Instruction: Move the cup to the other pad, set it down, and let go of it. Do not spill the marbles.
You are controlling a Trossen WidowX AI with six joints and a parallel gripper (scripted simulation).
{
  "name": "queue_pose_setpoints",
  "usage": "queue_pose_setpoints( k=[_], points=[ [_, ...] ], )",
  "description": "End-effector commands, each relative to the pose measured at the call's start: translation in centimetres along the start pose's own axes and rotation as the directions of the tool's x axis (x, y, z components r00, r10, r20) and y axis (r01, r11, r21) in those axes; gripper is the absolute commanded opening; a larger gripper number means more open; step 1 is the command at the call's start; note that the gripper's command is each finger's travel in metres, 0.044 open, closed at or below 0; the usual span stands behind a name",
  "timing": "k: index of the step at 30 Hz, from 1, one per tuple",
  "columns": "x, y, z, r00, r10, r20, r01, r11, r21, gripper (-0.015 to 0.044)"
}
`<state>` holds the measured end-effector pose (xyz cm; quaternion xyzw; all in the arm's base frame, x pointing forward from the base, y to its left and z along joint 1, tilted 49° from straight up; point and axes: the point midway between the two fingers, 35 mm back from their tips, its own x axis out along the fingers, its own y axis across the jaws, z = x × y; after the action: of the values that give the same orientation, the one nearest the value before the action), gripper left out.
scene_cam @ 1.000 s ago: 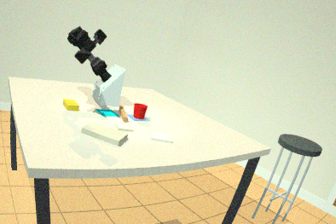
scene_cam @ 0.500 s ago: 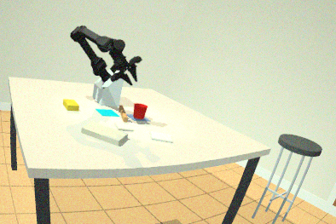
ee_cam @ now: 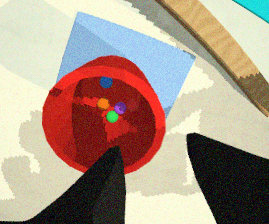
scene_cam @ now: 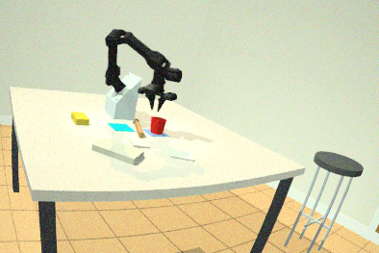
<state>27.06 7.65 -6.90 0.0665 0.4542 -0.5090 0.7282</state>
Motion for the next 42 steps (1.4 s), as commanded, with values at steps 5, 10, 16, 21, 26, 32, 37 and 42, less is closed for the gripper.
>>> queue_pose_setpoints(
  k=[5,10,16,21,26,32,37,42],
  points=[
    [0.6,-0.4,-0.5,0.996,-0.057,0.064,0.057,0.998,0.013,0.0148],
    [0.8,-0.3,-0.5,0.996,-0.057,0.064,0.056,0.998,0.013,0.0148],
    [1.8,-0.3,-0.4,0.996,-0.057,0.063,0.056,0.998,0.013,0.0148],
    [2.6,-0.3,-0.3,0.996,-0.056,0.063,0.056,0.998,0.013,0.0148],
    [3.5,-0.3,-0.3,0.996,-0.056,0.064,0.056,0.998,0.013,0.0148],
    [4.4,-0.4,-0.2,0.996,-0.057,0.064,0.056,0.998,0.013,0.0148],
    [5.3,-0.5,-0.1,0.996,-0.057,0.065,0.056,0.998,0.013,0.0148],
    [6.1,-0.6,-0.1,0.996,-0.058,0.066,0.057,0.998,0.013,0.0148]
  ],
)
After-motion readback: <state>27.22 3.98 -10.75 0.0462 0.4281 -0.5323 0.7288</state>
